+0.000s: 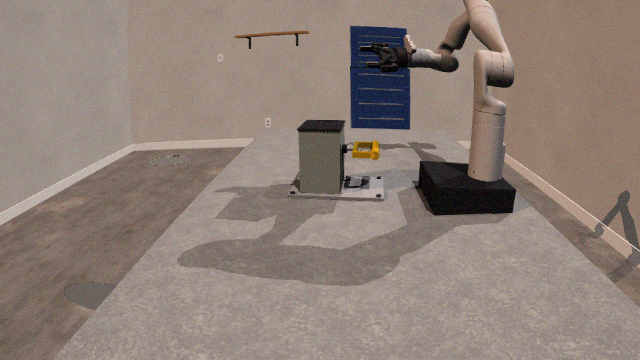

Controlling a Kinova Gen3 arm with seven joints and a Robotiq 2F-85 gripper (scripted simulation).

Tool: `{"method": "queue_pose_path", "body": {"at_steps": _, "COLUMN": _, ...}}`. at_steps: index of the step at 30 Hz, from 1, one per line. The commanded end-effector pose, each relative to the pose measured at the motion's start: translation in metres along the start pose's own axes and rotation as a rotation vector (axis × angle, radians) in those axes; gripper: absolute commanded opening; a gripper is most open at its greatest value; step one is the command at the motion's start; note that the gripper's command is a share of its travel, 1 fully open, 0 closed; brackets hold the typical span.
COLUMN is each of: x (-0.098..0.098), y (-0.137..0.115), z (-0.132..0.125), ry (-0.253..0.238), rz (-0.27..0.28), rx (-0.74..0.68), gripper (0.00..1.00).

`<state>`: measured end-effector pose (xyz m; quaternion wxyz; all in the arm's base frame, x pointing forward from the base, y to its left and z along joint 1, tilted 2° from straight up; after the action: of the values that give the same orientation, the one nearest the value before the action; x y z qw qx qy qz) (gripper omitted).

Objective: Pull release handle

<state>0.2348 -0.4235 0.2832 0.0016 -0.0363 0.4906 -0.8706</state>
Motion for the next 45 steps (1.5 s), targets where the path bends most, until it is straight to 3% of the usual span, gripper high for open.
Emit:
{"method": "queue_pose_path", "body": {"at_steps": 1, "x": -0.022, "y": -0.009, "z": -0.018, "ry": -0.078, "rz": 0.007, "rx": -0.018, "gripper": 1.00}}
{"method": "queue_pose_path", "body": {"at_steps": 7, "x": -0.055, "y": -0.019, "z": -0.077, "ry": -0.290, "rz": -0.027, "rx": -0.104, "gripper": 1.00}}
{"method": "queue_pose_path", "body": {"at_steps": 9, "x": -0.055, "y": -0.019, "z": -0.077, "ry": -0.290, "rz": -0.027, "rx": -0.104, "gripper": 1.00}}
{"method": "queue_pose_path", "body": {"at_steps": 15, "x": -0.078, "y": -0.029, "z": -0.148, "ry": -0.538, "rz": -0.106, "rx": -0.180, "gripper": 1.00}}
{"method": "queue_pose_path", "body": {"at_steps": 22, "x": -0.081, "y": -0.036, "z": -0.230, "ry": -0.831, "rz": -0.265, "rx": -0.218, "gripper": 1.00}}
{"method": "queue_pose_path", "body": {"at_steps": 23, "x": -0.081, "y": -0.036, "z": -0.230, "ry": -0.831, "rz": -0.265, "rx": -0.218, "gripper": 1.00}}
{"method": "queue_pose_path", "body": {"at_steps": 24, "x": -0.080, "y": -0.037, "z": -0.240, "ry": -0.870, "rz": -0.293, "rx": -0.217, "gripper": 1.00}}
{"method": "queue_pose_path", "body": {"at_steps": 26, "x": -0.080, "y": -0.037, "z": -0.240, "ry": -0.870, "rz": -0.293, "rx": -0.217, "gripper": 1.00}}
{"method": "queue_pose_path", "body": {"at_steps": 29, "x": -0.073, "y": -0.037, "z": -0.269, "ry": -0.978, "rz": -0.383, "rx": -0.203, "gripper": 1.00}}
{"method": "queue_pose_path", "body": {"at_steps": 30, "x": -0.073, "y": -0.037, "z": -0.269, "ry": -0.978, "rz": -0.383, "rx": -0.203, "gripper": 1.00}}
{"method": "queue_pose_path", "body": {"at_steps": 32, "x": -0.068, "y": -0.036, "z": -0.285, "ry": -1.043, "rz": -0.446, "rx": -0.185, "gripper": 1.00}}
{"method": "queue_pose_path", "body": {"at_steps": 40, "x": -0.056, "y": -0.032, "z": -0.310, "ry": -1.148, "rz": -0.573, "rx": -0.127, "gripper": 1.00}}
{"method": "queue_pose_path", "body": {"at_steps": 43, "x": -0.056, "y": -0.032, "z": -0.310, "ry": -1.148, "rz": -0.573, "rx": -0.127, "gripper": 1.00}}
{"method": "queue_pose_path", "body": {"at_steps": 45, "x": -0.051, "y": -0.030, "z": -0.318, "ry": -1.187, "rz": -0.635, "rx": -0.089, "gripper": 1.00}}
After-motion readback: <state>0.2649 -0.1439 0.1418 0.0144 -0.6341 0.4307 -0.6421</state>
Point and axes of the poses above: the point where the finger pads meet when closed, its own x axis back along the fingers, its own z axis across the jaws, y = z × x, the point moved 1 cm from there along x, back along the fingers, and after that the axes turned 6 degrees about -x, right-handed, at the moved point
